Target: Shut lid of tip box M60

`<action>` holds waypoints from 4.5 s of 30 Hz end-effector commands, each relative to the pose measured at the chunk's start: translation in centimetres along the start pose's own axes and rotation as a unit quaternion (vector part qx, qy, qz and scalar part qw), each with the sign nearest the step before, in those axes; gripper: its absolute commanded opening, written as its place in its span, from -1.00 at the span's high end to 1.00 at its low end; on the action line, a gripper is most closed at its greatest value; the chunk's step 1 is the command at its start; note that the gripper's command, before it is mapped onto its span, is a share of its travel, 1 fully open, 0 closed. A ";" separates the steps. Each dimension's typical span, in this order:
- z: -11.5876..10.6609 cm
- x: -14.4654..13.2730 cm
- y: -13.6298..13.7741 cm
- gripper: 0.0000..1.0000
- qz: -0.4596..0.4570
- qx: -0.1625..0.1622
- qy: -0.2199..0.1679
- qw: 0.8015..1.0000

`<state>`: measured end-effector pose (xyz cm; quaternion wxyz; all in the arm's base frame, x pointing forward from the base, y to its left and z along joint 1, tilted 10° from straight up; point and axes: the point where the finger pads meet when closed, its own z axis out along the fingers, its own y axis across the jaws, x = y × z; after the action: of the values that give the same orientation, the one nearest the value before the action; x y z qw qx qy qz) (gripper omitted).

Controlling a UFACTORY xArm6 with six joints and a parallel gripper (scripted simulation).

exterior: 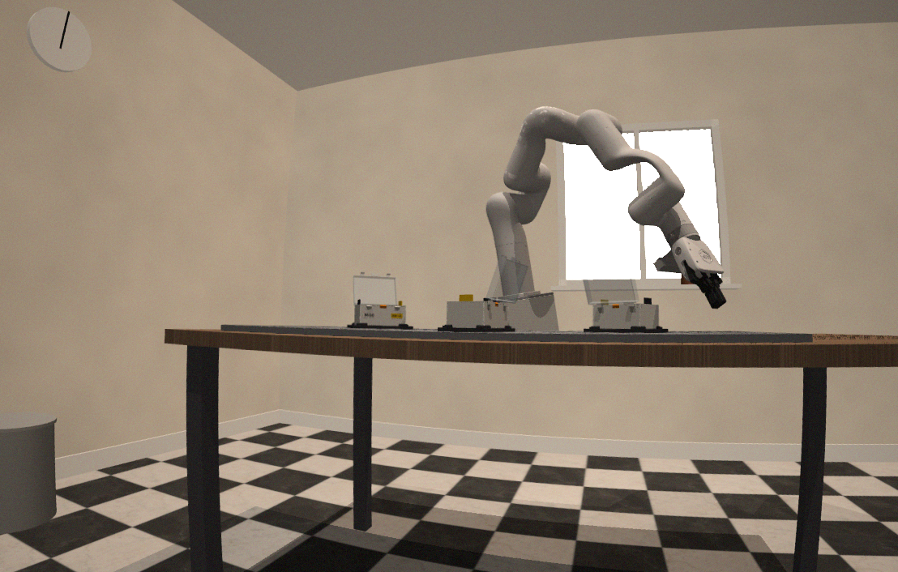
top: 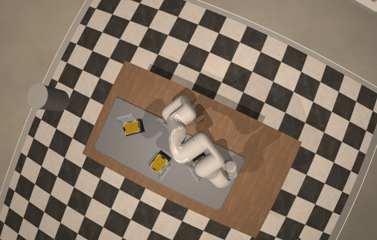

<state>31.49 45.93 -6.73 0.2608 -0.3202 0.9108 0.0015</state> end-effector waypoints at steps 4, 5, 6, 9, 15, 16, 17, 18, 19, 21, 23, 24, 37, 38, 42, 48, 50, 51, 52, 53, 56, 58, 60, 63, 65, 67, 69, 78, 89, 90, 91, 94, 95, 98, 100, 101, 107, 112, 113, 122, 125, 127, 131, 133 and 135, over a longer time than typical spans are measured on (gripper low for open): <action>-3.2 -1.9 0.0 1.00 0.000 0.001 0.001 1.000; -3.2 -1.9 0.0 1.00 0.000 0.001 0.001 1.000; -3.6 -2.2 0.0 1.00 0.000 0.001 0.001 1.000; -4.9 -2.9 0.0 1.00 0.000 0.001 0.001 1.000; -7.5 -4.4 0.0 1.00 0.000 0.001 0.001 1.000; -8.0 -4.7 0.0 1.00 0.000 0.001 0.001 1.000; -8.4 -4.9 0.0 1.00 0.000 0.001 0.001 1.000; -8.8 -5.2 0.0 1.00 0.000 0.001 0.001 1.000; -9.3 -5.4 0.0 1.00 0.000 0.001 0.001 1.000; -9.7 -5.7 0.0 1.00 0.000 0.001 0.001 1.000; -10.1 -5.9 0.0 1.00 0.000 0.001 0.001 1.000; -10.6 -6.2 0.0 1.00 0.000 0.001 0.001 1.000; -11.4 -6.7 0.0 1.00 -0.072 -0.019 0.037 0.997; -11.4 -6.7 0.0 1.00 -0.072 -0.019 0.037 0.997; -11.4 -6.7 0.0 1.00 -0.115 -0.031 0.059 0.991; -11.4 -6.7 0.0 1.00 -0.201 -0.053 0.102 0.973; -11.4 -6.7 0.0 1.00 -0.229 -0.061 0.116 0.965; -11.4 -6.7 0.0 1.00 -0.243 -0.065 0.123 0.960; -11.4 -6.7 0.0 1.00 -0.257 -0.068 0.130 0.955; -11.4 -6.7 0.0 1.00 -0.270 -0.072 0.137 0.950; -11.4 -6.7 0.0 1.00 -0.284 -0.076 0.144 0.945; -11.4 -6.7 0.0 1.00 -0.311 -0.083 0.157 0.934; -11.4 -6.7 0.0 1.00 -0.338 -0.090 0.171 0.921; -11.4 -6.7 0.0 1.00 -0.378 -0.101 0.191 0.900; -11.4 -6.7 0.0 1.00 -0.403 -0.108 0.204 0.885; -11.4 -6.7 0.0 1.00 -0.429 -0.115 0.217 0.869; -11.4 -6.7 0.0 1.00 -0.454 -0.122 0.229 0.853; -11.6 -6.4 -1.4 1.00 -0.411 -0.110 0.235 0.874; -12.1 -5.5 -6.3 1.00 -0.288 -0.077 0.248 0.922; -12.1 -5.5 -6.3 1.00 -0.288 -0.077 0.248 0.922; -12.2 -5.4 -6.8 1.00 -0.288 -0.077 0.248 0.922; -12.3 -5.2 -8.3 1.00 -0.288 -0.077 0.248 0.922; -12.4 -5.1 -8.8 1.00 -0.288 -0.077 0.248 0.922; -12.5 -4.8 -10.2 1.00 -0.288 -0.077 0.248 0.922; -12.7 -4.6 -11.2 1.00 -0.288 -0.077 0.248 0.922; -12.7 -4.5 -11.7 1.00 -0.288 -0.077 0.248 0.922; -12.9 -4.2 -13.7 1.00 -0.288 -0.076 0.248 0.922; -13.2 -3.7 -16.1 1.00 -0.288 -0.076 0.248 0.922; -13.2 -3.6 -16.6 1.00 -0.288 -0.076 0.248 0.922; -13.7 -2.9 -20.3 1.00 -0.288 -0.076 0.248 0.922; -13.7 -2.9 -20.3 1.00 -0.288 -0.076 0.248 0.922; -13.7 -2.9 -20.3 1.00 -0.288 -0.076 0.248 0.922; -14.3 -1.9 -21.9 1.00 -0.226 -0.059 0.253 0.939; -14.6 -1.4 -22.7 1.00 -0.195 -0.051 0.254 0.946; -14.9 -0.8 -23.5 1.00 -0.163 -0.042 0.256 0.952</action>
<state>38.64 27.08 9.88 -0.0085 -0.5214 0.8492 -0.0833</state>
